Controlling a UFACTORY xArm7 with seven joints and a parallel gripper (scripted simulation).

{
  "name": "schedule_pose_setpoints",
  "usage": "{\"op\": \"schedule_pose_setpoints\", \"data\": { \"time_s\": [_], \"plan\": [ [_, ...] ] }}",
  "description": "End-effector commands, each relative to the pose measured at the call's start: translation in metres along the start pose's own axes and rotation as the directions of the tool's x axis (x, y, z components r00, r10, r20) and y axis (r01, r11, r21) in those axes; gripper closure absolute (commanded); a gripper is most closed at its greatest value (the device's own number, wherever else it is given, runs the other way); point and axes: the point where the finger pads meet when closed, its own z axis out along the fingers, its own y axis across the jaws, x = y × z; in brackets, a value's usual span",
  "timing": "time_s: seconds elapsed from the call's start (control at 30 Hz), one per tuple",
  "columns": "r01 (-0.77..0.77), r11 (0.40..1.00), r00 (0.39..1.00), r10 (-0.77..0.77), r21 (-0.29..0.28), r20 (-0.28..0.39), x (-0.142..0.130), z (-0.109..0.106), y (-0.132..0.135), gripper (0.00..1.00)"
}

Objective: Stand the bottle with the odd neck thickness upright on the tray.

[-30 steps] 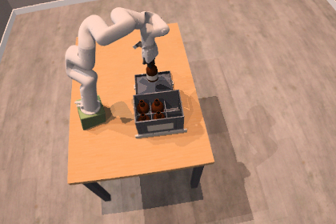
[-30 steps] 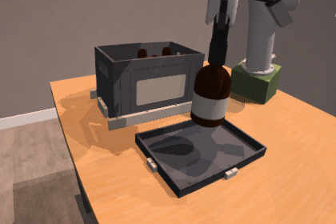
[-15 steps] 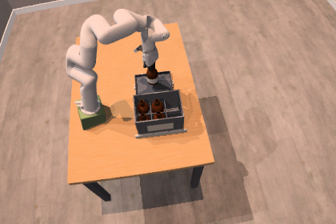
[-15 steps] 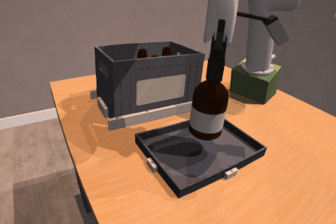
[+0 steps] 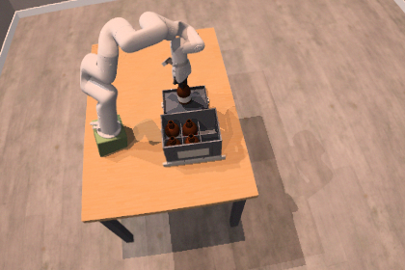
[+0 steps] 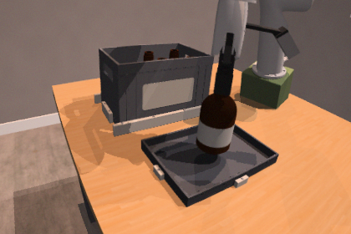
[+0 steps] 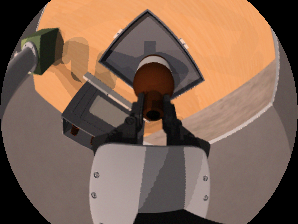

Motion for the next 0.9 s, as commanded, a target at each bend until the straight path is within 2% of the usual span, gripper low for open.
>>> {"op": "schedule_pose_setpoints", "data": {
  "time_s": [0.0,0.87],
  "plan": [
    [0.000,1.000,1.000,0.000,-0.003,0.000,-0.0004,0.0026,0.0011,1.00],
    [0.000,1.000,1.000,0.000,-0.003,0.000,-0.0004,0.0049,0.0011,1.00]
  ]
}}
